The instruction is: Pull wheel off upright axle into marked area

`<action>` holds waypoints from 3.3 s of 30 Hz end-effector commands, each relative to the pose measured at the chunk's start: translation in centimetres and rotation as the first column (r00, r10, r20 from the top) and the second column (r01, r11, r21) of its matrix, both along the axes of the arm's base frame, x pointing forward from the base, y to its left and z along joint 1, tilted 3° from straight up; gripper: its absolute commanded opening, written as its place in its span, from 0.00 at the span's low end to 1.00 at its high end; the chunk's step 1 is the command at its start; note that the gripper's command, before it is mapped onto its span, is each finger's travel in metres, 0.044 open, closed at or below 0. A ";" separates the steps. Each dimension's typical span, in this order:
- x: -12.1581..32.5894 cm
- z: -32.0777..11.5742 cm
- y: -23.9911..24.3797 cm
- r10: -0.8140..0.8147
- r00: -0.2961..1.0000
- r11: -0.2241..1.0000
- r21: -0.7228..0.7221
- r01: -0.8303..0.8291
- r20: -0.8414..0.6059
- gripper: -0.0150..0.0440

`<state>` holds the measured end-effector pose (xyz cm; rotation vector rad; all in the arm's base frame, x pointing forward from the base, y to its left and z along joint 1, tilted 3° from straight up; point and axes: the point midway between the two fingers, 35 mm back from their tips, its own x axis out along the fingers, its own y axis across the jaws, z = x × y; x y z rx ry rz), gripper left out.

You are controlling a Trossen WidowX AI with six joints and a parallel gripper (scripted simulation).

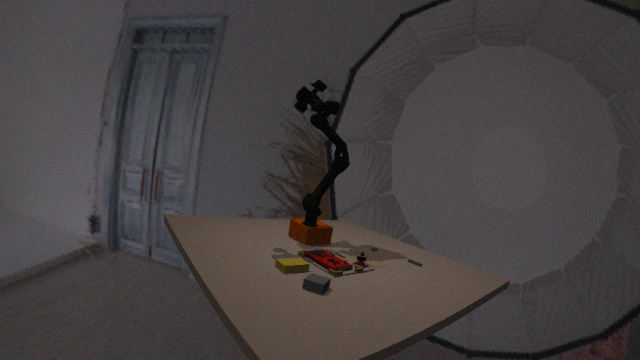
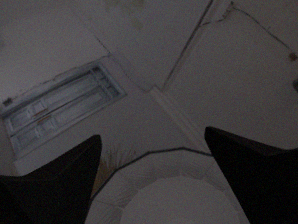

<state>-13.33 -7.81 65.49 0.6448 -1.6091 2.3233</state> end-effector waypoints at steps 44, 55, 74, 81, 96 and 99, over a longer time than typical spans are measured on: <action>30.4 -12.2 -24.3 0.983 0.035 0.009 0.146 -0.989 0.180 0.76; 41.2 -19.3 -22.5 0.870 -0.294 -0.347 0.065 -0.936 0.396 0.76; 54.8 -35.3 -10.6 0.316 -0.503 -0.676 -0.181 -0.714 0.804 0.76; 56.6 -42.8 -3.0 0.025 -0.389 -0.661 -0.277 -0.697 0.921 0.76; 49.6 -56.3 14.0 -0.392 0.132 -0.482 -0.081 -0.872 0.911 0.76; 48.2 -57.2 15.4 -0.408 0.189 -0.460 -0.022 -0.888 0.893 0.76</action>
